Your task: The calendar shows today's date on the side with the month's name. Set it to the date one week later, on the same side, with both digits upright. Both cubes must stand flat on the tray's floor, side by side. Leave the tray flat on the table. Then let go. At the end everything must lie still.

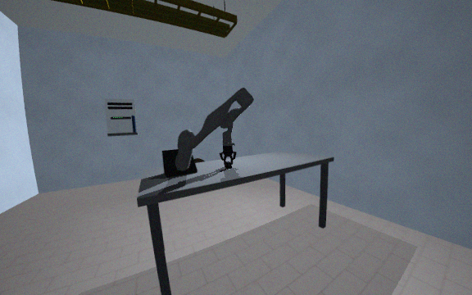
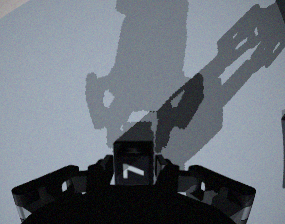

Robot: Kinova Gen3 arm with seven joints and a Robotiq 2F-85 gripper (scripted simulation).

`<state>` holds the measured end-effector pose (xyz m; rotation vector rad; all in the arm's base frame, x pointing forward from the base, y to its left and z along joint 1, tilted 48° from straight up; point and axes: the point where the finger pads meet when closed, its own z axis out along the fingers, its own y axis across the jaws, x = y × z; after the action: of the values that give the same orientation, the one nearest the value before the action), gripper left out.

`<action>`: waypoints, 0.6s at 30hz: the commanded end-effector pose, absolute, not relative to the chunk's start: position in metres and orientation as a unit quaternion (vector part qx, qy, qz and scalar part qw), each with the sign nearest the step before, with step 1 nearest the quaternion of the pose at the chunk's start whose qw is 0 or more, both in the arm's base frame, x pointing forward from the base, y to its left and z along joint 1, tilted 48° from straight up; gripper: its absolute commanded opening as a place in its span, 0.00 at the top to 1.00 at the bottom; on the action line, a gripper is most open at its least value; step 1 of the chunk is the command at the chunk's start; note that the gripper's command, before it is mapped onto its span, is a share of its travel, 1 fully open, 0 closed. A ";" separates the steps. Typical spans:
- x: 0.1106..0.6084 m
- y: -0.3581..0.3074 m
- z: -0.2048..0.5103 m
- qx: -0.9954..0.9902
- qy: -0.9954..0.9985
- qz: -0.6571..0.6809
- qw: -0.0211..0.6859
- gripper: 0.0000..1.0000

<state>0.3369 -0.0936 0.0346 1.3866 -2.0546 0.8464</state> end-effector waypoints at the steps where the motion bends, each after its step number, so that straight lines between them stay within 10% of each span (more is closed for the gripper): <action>1: 0.338 -0.091 0.036 0.512 -0.758 0.313 0.257 0.52; 18: 0.342 -0.042 0.081 0.512 -0.758 0.313 0.257 0.52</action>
<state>0.3361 -0.0527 0.0731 1.3766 -2.0428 0.8347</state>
